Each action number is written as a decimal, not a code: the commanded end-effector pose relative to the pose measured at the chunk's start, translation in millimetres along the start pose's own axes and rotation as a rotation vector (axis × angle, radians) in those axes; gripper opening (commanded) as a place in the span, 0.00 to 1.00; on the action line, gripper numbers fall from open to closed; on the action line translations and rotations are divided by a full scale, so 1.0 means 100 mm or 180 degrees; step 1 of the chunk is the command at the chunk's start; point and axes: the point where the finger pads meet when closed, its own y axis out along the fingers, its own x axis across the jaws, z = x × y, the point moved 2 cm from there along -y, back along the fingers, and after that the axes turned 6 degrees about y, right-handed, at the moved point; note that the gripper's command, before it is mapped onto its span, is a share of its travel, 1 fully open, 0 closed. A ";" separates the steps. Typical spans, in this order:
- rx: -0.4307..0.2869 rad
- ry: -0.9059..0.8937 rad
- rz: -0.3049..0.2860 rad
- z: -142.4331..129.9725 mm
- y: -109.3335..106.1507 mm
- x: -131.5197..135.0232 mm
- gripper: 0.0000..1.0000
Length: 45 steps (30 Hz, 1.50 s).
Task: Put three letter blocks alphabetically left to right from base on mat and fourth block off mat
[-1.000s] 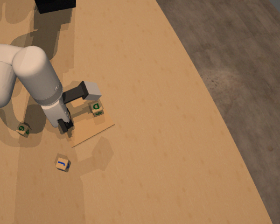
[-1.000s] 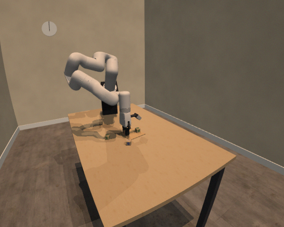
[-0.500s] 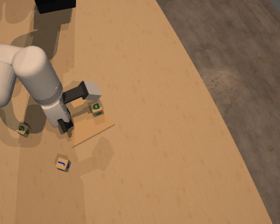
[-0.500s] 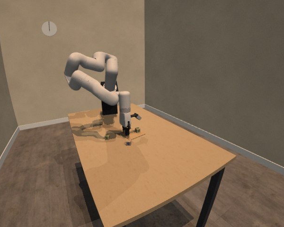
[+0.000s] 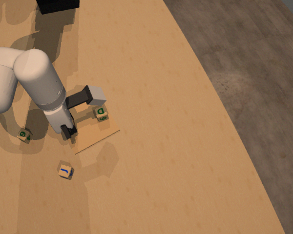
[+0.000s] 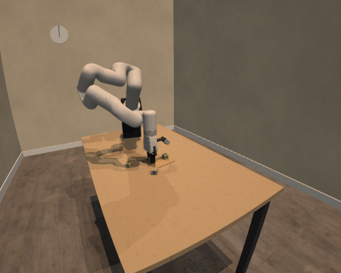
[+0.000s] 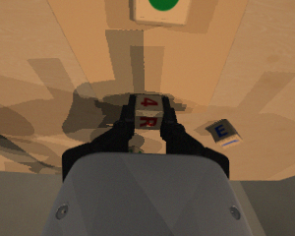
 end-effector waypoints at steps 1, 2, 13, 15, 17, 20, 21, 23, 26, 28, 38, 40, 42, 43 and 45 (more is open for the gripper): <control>0.0002 -0.0003 -0.0004 0.00 0.00 0.00 0.27; 0.0002 -0.0003 -0.0004 0.00 0.00 0.00 0.27; 0.0002 -0.0003 -0.0004 0.00 0.00 0.00 0.27; 0.0002 -0.0003 -0.0004 0.00 0.00 0.00 0.27; 0.0002 -0.0003 -0.0004 0.00 0.00 0.00 0.27; 0.0002 -0.0003 -0.0004 0.00 0.00 0.00 0.27; 0.0002 -0.0003 -0.0004 0.00 0.00 0.00 0.27; 0.0002 -0.0003 -0.0004 0.00 0.00 0.00 0.27; 0.0002 -0.0003 -0.0004 0.00 0.00 0.00 0.27; 0.0002 -0.0003 -0.0004 0.00 0.00 0.00 0.27; 0.0002 -0.0003 -0.0004 0.00 0.00 0.00 0.27; 0.0002 -0.0003 -0.0004 0.00 0.00 0.00 0.27; 0.0002 -0.0003 -0.0004 0.00 0.00 0.00 0.31; 0.0002 -0.0003 -0.0004 0.00 0.00 0.00 0.31; 0.0002 -0.0003 -0.0004 0.00 0.00 0.00 0.35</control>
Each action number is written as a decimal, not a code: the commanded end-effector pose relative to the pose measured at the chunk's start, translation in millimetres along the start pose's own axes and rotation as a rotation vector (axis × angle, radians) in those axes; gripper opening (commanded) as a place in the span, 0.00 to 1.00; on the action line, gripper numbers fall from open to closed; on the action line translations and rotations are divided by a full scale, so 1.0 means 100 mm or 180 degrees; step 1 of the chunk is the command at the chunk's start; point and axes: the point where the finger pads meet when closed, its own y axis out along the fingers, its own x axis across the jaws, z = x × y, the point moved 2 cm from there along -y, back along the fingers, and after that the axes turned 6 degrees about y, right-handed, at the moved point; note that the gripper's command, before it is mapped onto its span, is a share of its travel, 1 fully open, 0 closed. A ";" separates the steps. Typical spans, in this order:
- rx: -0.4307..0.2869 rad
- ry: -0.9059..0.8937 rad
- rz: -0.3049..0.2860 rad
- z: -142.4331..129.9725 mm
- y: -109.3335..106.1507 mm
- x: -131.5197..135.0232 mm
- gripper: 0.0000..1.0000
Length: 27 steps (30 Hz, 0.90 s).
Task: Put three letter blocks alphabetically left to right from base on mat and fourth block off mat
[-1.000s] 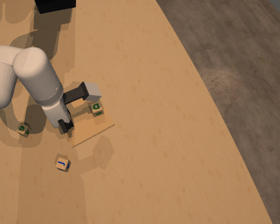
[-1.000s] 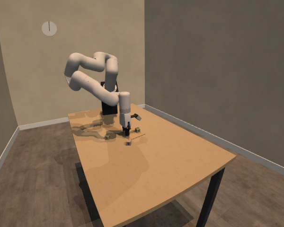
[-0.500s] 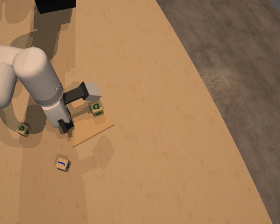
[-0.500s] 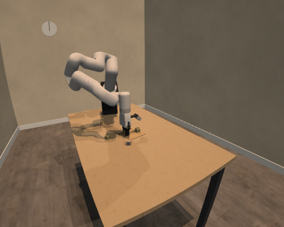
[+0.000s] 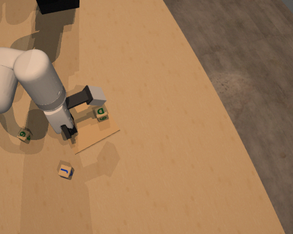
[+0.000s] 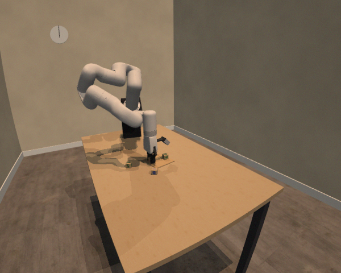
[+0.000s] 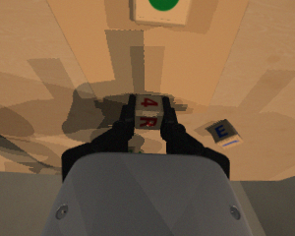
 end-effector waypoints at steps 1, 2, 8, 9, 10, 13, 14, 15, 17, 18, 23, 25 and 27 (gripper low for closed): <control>0.0002 -0.0003 -0.0004 0.00 -0.01 0.00 0.35; 0.0002 -0.0003 -0.0004 0.00 -0.01 0.00 0.39; 0.0002 -0.0003 -0.0004 0.00 -0.01 0.00 0.43; 0.0002 -0.0003 -0.0004 0.00 -0.01 0.00 0.43; 0.0002 -0.0003 -0.0004 0.00 -0.01 0.00 0.47; 0.0002 -0.0003 -0.0004 0.00 -0.01 0.00 0.47; 0.0002 -0.0003 -0.0004 0.00 -0.01 0.00 0.47; 0.0002 -0.0003 -0.0004 0.00 -0.01 0.00 0.47; 0.0002 -0.0003 -0.0004 0.00 -0.01 0.00 0.47; 0.0002 -0.0003 -0.0004 0.00 -0.01 0.00 0.47; 0.0002 -0.0003 -0.0004 0.00 -0.01 0.00 0.47; 0.0002 -0.0003 -0.0004 0.00 -0.03 0.00 0.47; 0.0002 -0.0003 -0.0005 0.00 -0.07 0.00 0.47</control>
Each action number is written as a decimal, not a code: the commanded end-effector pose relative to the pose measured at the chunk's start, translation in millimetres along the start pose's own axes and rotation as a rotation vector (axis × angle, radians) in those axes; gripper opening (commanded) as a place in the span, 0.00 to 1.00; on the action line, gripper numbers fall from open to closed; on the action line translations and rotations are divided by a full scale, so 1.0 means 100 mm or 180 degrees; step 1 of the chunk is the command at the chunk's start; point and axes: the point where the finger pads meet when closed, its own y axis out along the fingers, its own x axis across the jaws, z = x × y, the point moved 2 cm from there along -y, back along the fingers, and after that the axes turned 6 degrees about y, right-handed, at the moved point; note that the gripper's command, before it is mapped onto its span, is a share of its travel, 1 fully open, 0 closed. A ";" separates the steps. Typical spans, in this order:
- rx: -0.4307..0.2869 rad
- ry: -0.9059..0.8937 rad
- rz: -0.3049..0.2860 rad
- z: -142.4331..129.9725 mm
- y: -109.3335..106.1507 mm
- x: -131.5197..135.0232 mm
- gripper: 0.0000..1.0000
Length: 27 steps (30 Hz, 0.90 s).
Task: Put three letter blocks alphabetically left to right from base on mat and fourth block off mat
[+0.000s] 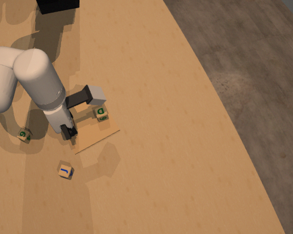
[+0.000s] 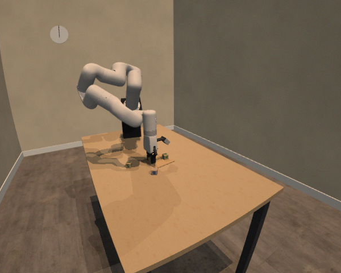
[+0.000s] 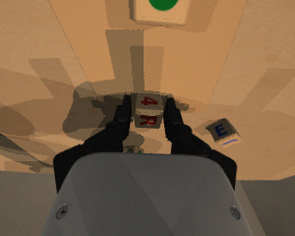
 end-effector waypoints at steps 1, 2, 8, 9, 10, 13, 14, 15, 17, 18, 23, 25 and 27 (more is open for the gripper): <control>0.0002 -0.0003 -0.0005 0.00 -0.08 0.00 0.47; 0.0003 -0.0003 -0.0005 0.00 -0.11 0.00 0.47; 0.0003 -0.0003 -0.0005 0.00 -0.40 0.00 0.47; 0.0003 -0.0003 -0.0005 0.00 -0.46 0.00 0.47; 0.0003 -0.0003 -0.0005 0.00 -0.52 0.00 0.47; 0.0002 -0.0003 -0.0005 0.00 -0.58 0.00 0.47; 0.0002 -0.0003 -0.0005 0.00 -0.64 0.00 0.47; 0.0003 -0.0003 -0.0005 0.00 -0.69 0.00 0.47; 0.0003 -0.0003 -0.0005 0.00 -0.77 0.00 0.47; 0.0003 -0.0003 -0.0005 0.00 -0.81 0.00 0.47; 0.0002 -0.0003 -0.0005 0.00 -0.88 0.00 0.47; 0.0002 -0.0003 -0.0005 0.00 -0.88 0.00 0.47; 0.0002 -0.0003 -0.0005 0.00 -0.88 0.00 1.00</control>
